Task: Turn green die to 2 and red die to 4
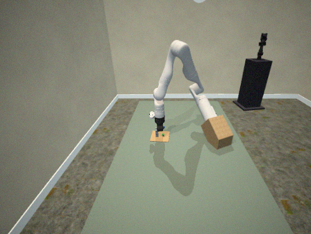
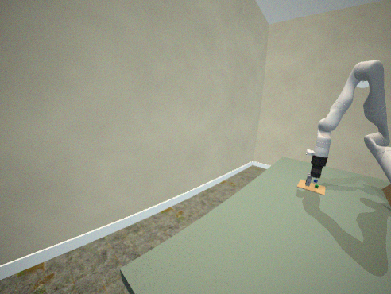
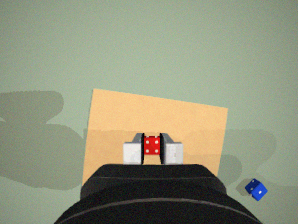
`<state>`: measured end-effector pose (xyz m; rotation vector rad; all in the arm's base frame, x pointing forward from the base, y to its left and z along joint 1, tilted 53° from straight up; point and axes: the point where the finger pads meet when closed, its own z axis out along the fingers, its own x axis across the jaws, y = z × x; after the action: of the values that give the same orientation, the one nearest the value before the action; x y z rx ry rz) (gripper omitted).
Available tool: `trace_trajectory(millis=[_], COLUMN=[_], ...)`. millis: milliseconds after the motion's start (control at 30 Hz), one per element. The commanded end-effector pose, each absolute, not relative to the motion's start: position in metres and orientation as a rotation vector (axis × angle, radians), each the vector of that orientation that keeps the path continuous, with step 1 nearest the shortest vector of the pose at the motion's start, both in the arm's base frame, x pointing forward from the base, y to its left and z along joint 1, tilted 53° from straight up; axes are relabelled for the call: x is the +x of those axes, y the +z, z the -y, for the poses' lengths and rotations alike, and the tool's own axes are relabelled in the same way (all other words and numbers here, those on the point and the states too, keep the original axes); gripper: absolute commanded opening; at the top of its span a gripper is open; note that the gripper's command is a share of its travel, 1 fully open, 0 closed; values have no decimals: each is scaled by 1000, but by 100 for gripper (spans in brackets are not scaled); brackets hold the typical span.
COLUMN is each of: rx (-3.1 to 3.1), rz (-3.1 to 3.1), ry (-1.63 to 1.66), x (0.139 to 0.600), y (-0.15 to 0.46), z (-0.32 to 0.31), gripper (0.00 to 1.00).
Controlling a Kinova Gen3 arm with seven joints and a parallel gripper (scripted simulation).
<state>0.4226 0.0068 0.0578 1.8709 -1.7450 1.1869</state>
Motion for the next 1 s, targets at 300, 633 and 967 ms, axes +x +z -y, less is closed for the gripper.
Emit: trace_trajectory(millis=[300,633,967], rx=[1873,1873,1873], rz=[1745,1745,1745], ry=[1187,1187,1187], x=[423,423,422], y=[58,58,60], z=[-8,-8,-10], gripper=[52,64,64])
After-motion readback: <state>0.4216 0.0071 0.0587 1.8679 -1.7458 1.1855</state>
